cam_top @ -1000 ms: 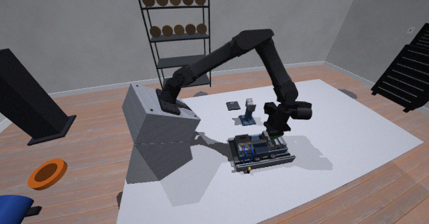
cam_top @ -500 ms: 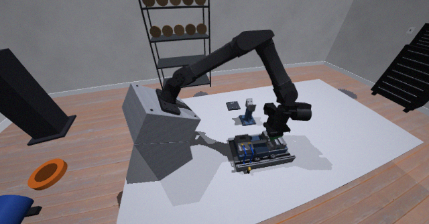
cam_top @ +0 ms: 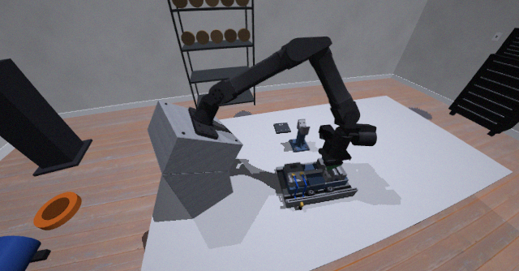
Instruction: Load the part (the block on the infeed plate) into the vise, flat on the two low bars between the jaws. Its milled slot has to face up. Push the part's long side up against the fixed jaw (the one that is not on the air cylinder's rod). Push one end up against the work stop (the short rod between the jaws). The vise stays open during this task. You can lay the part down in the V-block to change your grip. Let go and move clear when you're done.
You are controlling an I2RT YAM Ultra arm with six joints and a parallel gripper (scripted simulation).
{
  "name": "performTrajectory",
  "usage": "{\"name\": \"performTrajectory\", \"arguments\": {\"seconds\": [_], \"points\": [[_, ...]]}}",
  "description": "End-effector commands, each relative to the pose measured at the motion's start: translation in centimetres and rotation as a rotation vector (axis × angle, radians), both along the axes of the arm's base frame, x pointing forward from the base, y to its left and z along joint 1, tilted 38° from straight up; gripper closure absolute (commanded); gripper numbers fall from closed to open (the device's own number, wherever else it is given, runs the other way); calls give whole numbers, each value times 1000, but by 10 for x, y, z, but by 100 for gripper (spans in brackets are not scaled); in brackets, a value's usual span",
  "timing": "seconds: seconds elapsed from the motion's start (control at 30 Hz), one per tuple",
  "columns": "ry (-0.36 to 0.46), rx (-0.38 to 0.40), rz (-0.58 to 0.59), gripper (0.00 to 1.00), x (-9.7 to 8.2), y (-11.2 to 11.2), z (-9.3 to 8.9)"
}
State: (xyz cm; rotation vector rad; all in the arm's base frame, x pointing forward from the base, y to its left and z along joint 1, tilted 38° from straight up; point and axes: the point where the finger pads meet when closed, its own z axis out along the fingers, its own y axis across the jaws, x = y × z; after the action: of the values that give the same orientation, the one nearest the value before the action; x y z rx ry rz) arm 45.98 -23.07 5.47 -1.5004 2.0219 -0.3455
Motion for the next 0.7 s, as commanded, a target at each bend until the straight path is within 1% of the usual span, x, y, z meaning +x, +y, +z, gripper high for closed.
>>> {"name": "performTrajectory", "arguments": {"seconds": [0.0,0.1,0.17,0.2,0.37,0.67], "points": [[-17,-5,-7,100,7,-6,3],[-16,-5,-7,100,7,-5,3],[-24,-10,-5,100,7,-5,10],[-27,-11,-7,100,8,-5,10],[-17,-4,-9,100,8,-6,2],[-15,-3,-6,100,8,-4,1]]}}
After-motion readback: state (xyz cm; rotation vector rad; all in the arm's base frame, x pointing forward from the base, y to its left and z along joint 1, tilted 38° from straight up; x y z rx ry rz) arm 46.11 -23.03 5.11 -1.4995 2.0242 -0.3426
